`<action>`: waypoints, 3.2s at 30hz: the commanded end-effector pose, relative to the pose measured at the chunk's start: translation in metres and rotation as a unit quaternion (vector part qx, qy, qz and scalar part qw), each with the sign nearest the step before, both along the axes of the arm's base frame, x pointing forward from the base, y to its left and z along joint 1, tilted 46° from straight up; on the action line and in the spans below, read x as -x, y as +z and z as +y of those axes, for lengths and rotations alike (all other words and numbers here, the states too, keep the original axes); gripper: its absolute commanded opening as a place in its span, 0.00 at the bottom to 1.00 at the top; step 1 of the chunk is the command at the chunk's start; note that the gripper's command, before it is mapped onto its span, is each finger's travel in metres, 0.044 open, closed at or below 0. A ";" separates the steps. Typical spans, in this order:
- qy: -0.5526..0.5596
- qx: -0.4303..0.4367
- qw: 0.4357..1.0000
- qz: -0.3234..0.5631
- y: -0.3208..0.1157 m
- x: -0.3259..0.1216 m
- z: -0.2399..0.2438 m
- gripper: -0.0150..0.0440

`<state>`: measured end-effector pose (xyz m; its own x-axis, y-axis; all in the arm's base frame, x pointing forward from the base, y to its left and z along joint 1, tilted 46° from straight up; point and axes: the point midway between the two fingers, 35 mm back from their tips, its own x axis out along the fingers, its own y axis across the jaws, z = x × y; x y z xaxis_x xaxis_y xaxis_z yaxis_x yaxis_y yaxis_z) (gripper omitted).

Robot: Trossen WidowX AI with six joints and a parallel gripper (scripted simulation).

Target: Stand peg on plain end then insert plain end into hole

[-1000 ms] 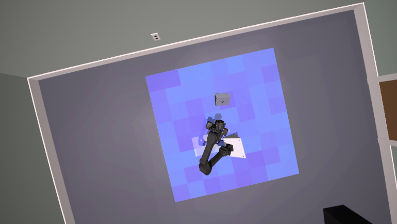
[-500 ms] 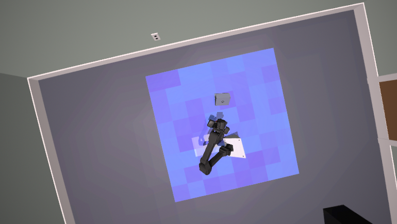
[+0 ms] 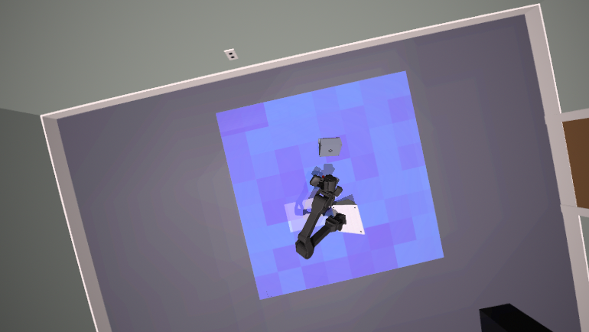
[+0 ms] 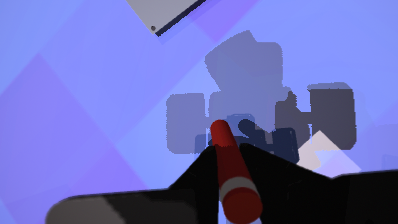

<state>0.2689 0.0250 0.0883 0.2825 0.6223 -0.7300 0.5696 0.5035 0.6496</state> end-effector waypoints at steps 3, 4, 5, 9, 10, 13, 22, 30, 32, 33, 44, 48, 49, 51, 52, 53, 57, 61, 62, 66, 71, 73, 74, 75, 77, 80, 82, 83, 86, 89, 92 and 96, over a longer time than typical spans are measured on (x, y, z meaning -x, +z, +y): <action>-0.017 -0.004 1.000 0.000 -0.007 -0.002 -0.002 0.25; -0.019 -0.004 1.000 -0.001 -0.007 -0.003 -0.003 0.25; -0.022 -0.004 1.000 -0.002 -0.008 -0.004 -0.004 0.25; -0.033 -0.005 0.999 -0.007 -0.011 -0.007 -0.006 0.25; -0.036 -0.005 0.999 -0.008 -0.011 -0.008 -0.006 0.25; -0.044 -0.005 0.999 -0.011 -0.013 -0.010 -0.008 0.25; -0.069 -0.008 0.997 -0.022 -0.018 -0.017 -0.013 0.25; -0.090 -0.010 0.995 -0.031 -0.022 -0.023 -0.018 0.25; -0.095 -0.011 0.995 -0.034 -0.023 -0.024 -0.019 0.25; -0.098 -0.011 0.994 -0.035 -0.024 -0.025 -0.020 0.25; -0.127 -0.017 0.991 -0.048 -0.028 -0.032 -0.026 0.25; -0.137 -0.019 0.989 -0.053 -0.030 -0.034 -0.028 0.25; -0.140 -0.019 0.988 -0.055 -0.030 -0.034 -0.029 0.25; -0.145 -0.020 0.988 -0.057 -0.030 -0.036 -0.030 0.25; -0.147 -0.021 0.987 -0.058 -0.031 -0.036 -0.031 0.25; -0.150 -0.022 0.987 -0.060 -0.031 -0.037 -0.031 0.25; -0.160 -0.024 0.985 -0.065 -0.032 -0.039 -0.034 0.25; -0.170 -0.027 0.983 -0.070 -0.033 -0.041 -0.036 0.25; -0.172 -0.028 0.982 -0.071 -0.033 -0.041 -0.036 0.25; -0.182 -0.031 0.980 -0.076 -0.034 -0.043 -0.039 0.25; -0.188 -0.032 0.978 -0.079 -0.035 -0.045 -0.040 0.25; -0.190 -0.032 0.978 -0.080 -0.036 -0.046 -0.040 0.25; -0.191 -0.033 0.978 -0.081 -0.037 -0.048 -0.040 0.25; -0.192 -0.033 0.977 -0.082 -0.037 -0.049 -0.040 0.25; -0.195 -0.033 0.977 -0.083 -0.038 -0.051 -0.040 0.25; -0.199 -0.034 0.976 -0.085 -0.040 -0.054 -0.040 0.25; -0.201 -0.034 0.975 -0.086 -0.041 -0.056 -0.040 0.25; -0.202 -0.035 0.975 -0.087 -0.042 -0.057 -0.040 0.25; -0.206 -0.036 0.974 -0.089 -0.043 -0.060 -0.040 0.25; -0.210 -0.037 0.973 -0.091 -0.045 -0.064 -0.040 0.25; -0.213 -0.038 0.972 -0.093 -0.047 -0.067 -0.040 0.25; -0.218 -0.040 0.970 -0.096 -0.049 -0.070 -0.039 0.25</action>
<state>0.3386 -0.0149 0.0447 0.6594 0.4679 -0.5884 0.5722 0.1953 0.7965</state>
